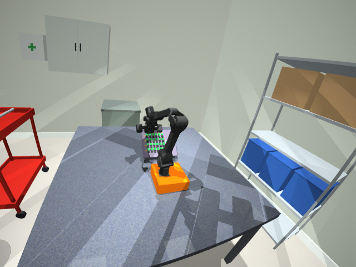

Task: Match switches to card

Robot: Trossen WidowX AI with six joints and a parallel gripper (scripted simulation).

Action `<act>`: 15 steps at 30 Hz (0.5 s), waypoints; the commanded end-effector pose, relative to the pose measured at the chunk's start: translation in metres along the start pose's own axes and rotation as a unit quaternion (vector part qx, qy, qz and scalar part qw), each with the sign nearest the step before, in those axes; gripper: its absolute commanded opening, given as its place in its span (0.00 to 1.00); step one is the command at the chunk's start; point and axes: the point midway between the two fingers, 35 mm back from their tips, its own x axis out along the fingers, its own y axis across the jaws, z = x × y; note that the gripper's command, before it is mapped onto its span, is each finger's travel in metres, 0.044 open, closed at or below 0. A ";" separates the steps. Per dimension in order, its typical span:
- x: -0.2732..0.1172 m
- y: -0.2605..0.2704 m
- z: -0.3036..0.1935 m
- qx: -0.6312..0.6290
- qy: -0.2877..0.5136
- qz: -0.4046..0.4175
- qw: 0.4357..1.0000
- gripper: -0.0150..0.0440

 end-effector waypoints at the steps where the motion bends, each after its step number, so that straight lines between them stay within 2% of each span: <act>1: 0.008 0.000 -0.003 -0.003 0.004 0.001 1.000 0.25; 15: 0.010 0.000 -0.003 -0.003 0.004 0.001 1.000 0.25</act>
